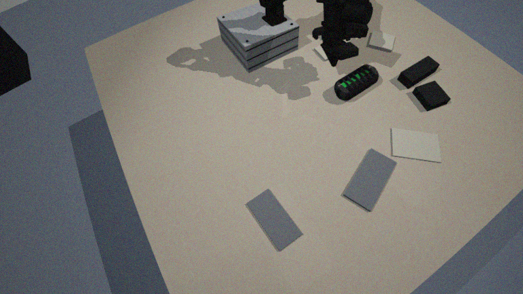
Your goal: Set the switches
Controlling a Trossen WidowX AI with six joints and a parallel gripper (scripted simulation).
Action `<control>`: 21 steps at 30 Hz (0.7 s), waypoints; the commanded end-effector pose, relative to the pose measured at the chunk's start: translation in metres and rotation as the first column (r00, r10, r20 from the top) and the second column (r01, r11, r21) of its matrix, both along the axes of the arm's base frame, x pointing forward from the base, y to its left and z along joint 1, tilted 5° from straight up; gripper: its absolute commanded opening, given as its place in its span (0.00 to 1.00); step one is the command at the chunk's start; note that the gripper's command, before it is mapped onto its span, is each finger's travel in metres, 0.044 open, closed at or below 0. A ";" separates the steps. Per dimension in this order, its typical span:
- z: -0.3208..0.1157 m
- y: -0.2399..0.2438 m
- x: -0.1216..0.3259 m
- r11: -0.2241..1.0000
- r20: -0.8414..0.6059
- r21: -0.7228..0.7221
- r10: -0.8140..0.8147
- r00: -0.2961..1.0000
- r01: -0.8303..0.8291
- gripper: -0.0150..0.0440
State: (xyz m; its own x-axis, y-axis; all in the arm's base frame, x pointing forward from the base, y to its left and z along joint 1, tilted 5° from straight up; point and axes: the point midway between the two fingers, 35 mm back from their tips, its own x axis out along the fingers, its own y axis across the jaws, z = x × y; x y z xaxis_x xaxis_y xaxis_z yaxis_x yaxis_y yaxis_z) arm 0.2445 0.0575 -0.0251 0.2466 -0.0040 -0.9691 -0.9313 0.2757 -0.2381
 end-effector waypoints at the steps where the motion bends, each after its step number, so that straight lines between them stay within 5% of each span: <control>1: 0.003 -0.001 -0.006 1.000 -0.005 -0.007 -0.002 1.000 0.002 0.25; 21: 0.020 0.040 0.080 0.990 -0.241 0.028 0.143 0.960 -0.141 0.25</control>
